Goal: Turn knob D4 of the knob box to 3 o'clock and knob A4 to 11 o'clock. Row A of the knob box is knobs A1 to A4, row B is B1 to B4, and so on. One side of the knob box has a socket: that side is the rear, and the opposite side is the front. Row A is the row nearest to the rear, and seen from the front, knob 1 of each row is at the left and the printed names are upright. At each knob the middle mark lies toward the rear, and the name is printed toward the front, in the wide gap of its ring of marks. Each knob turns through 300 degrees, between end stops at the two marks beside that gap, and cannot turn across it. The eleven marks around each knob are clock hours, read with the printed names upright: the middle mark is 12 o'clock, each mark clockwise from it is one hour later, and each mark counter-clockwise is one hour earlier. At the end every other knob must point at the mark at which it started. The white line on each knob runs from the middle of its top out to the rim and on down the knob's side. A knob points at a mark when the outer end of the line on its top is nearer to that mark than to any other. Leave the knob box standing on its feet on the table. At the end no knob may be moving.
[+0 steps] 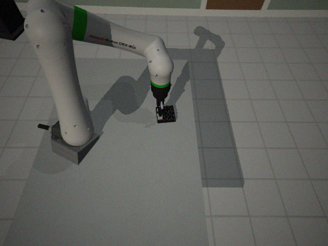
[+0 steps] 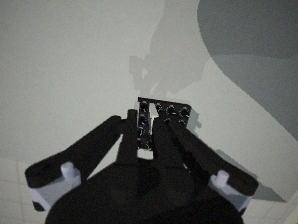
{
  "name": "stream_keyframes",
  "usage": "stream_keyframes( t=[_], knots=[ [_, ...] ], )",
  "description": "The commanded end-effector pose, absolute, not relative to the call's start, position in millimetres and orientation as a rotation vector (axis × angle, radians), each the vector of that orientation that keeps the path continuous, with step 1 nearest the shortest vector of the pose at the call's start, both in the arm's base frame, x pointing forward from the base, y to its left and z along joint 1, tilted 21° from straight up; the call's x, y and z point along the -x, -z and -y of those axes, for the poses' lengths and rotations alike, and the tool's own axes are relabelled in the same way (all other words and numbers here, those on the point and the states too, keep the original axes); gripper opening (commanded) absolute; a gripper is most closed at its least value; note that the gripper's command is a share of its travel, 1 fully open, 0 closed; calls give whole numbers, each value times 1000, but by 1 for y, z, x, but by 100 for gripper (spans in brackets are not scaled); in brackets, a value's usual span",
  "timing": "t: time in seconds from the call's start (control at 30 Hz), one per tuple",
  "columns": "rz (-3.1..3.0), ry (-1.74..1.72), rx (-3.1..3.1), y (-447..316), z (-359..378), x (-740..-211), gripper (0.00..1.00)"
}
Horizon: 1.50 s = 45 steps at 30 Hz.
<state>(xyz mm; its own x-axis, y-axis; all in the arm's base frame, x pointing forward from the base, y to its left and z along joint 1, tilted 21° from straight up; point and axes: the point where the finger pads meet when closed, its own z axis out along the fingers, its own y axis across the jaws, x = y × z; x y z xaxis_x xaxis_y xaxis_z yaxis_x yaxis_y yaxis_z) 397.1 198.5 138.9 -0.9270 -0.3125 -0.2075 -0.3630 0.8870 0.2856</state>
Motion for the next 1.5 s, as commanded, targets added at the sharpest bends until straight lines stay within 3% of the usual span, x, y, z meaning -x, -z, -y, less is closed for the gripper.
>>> stream_keyframes(
  t=[0.0, 1.47],
  knots=[
    [-2899, -484, 522, -139, -198, -397, 12],
    [-2899, -484, 522, -126, -203, -399, 12]
  ],
)
